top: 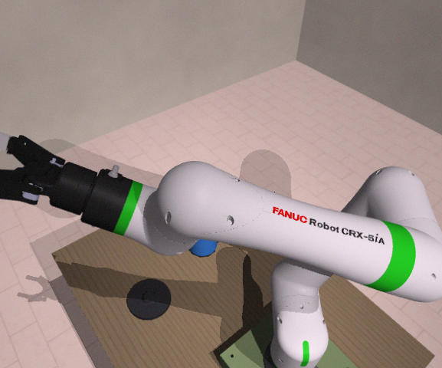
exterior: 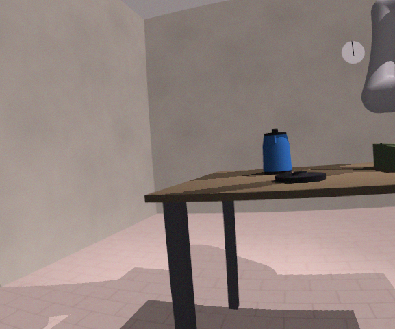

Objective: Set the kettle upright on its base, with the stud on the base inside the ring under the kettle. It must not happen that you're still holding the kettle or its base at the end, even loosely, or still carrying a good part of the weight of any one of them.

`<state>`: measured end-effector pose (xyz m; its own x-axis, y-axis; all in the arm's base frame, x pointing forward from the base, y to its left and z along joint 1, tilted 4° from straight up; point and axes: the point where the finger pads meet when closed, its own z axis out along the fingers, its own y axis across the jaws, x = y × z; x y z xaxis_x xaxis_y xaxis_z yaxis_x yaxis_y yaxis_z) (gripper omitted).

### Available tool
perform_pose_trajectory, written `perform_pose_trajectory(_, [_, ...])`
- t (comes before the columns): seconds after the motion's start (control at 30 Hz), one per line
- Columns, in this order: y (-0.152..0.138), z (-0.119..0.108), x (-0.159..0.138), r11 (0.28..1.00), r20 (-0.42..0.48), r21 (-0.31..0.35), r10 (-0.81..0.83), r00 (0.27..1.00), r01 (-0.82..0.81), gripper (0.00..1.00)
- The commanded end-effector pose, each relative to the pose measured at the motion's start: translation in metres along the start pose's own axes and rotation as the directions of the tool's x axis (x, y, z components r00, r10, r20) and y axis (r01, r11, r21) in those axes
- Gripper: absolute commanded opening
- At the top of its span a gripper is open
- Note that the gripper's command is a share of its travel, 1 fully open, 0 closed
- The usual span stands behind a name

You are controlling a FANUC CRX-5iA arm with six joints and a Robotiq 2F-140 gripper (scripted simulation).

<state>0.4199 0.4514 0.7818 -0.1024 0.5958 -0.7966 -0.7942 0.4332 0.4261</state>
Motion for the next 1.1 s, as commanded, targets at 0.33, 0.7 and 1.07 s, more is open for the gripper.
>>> perform_pose_trajectory(0.33, [0.000, 0.000, 0.000, 1.000, 0.000, 0.000, 0.000, 1.000, 0.000, 1.00])
perform_pose_trajectory(0.7, [0.000, 0.000, 0.000, 1.000, -0.001, -0.001, -0.004, 1.000, 0.004, 0.47])
perform_pose_trajectory(1.07, [-0.015, 0.008, 0.014, 0.996, -0.044, -0.012, -0.088, 0.995, 0.087, 0.47])
